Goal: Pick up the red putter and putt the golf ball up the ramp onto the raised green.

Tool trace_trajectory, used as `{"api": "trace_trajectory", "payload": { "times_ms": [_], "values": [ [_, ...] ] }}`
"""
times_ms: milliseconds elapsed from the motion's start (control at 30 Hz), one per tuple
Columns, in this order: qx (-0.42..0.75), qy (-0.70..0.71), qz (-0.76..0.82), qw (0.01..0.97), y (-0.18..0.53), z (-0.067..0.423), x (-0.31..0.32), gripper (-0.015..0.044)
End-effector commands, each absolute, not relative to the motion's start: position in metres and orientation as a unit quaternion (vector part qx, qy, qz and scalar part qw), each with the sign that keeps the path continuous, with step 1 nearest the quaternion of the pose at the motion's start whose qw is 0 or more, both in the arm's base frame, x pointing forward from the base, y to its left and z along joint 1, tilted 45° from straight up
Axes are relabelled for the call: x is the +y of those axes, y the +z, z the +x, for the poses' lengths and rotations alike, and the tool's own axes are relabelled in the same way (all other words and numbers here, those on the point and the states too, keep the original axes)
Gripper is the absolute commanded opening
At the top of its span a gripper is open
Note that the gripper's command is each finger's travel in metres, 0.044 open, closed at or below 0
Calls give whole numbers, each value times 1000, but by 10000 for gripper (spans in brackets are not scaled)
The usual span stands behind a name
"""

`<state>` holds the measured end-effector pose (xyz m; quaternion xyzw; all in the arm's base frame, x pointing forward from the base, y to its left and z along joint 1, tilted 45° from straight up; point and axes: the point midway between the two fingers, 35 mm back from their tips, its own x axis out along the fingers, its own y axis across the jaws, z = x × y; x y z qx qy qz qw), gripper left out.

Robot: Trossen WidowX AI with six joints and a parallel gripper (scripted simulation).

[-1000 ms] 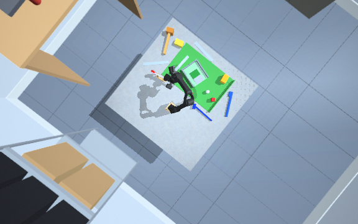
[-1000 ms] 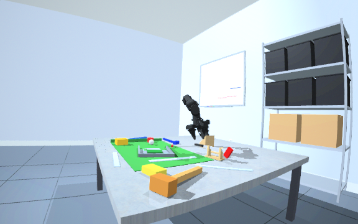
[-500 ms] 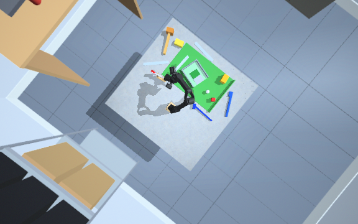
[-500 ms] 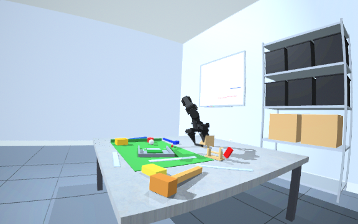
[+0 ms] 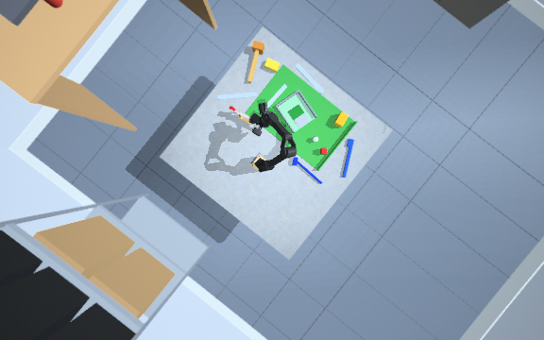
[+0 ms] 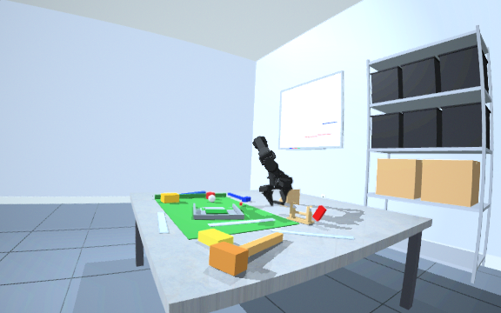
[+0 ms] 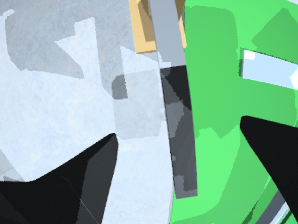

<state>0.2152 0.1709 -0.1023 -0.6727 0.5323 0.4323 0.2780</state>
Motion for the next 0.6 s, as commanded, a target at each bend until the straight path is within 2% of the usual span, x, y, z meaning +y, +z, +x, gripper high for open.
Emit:
{"api": "trace_trajectory", "payload": {
  "times_ms": [0, 433, 567],
  "values": [
    [535, 431, -674, 273, -108, 215, 164, 440],
    [535, 430, -674, 272, -117, 217, 155, 440],
    [534, 432, -672, 277, -115, 217, 158, 335]
  ]
}}
